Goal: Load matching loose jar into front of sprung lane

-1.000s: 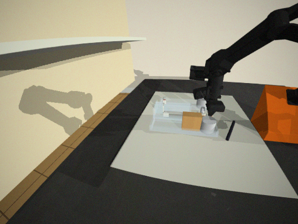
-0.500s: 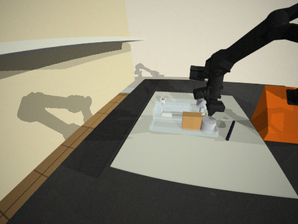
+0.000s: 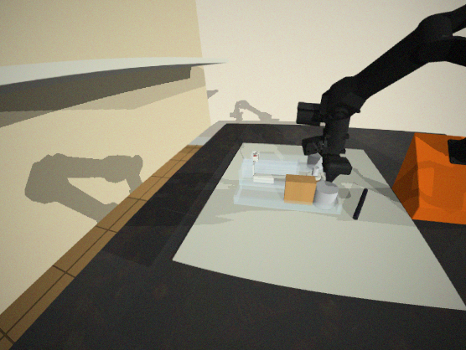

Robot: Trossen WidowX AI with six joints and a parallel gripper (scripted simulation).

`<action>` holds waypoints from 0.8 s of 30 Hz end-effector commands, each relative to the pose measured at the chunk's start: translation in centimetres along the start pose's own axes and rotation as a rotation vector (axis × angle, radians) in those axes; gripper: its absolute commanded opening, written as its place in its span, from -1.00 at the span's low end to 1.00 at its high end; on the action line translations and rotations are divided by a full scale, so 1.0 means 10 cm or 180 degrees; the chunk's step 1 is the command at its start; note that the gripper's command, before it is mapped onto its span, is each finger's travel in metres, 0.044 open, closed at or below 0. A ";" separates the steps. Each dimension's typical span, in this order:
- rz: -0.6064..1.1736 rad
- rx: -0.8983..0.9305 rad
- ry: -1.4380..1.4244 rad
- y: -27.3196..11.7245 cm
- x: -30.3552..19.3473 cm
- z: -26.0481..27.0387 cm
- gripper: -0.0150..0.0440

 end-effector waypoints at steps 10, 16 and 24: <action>-0.0001 0.0002 -0.0023 -0.20 0.00 0.00 0.44; 0.0001 0.0000 -0.0021 -0.21 -0.14 0.00 0.44; 0.0005 0.0000 -0.0017 -0.21 -0.41 0.02 0.44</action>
Point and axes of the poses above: the point midway between the two fingers, 35 mm back from their tips, its own y axis out along the fingers, its own z axis across the jaws, x = y × z, the point moved 5 cm from there along -y, back along the fingers, and after that the axes turned 6 degrees about -y, right-handed, at the moved point
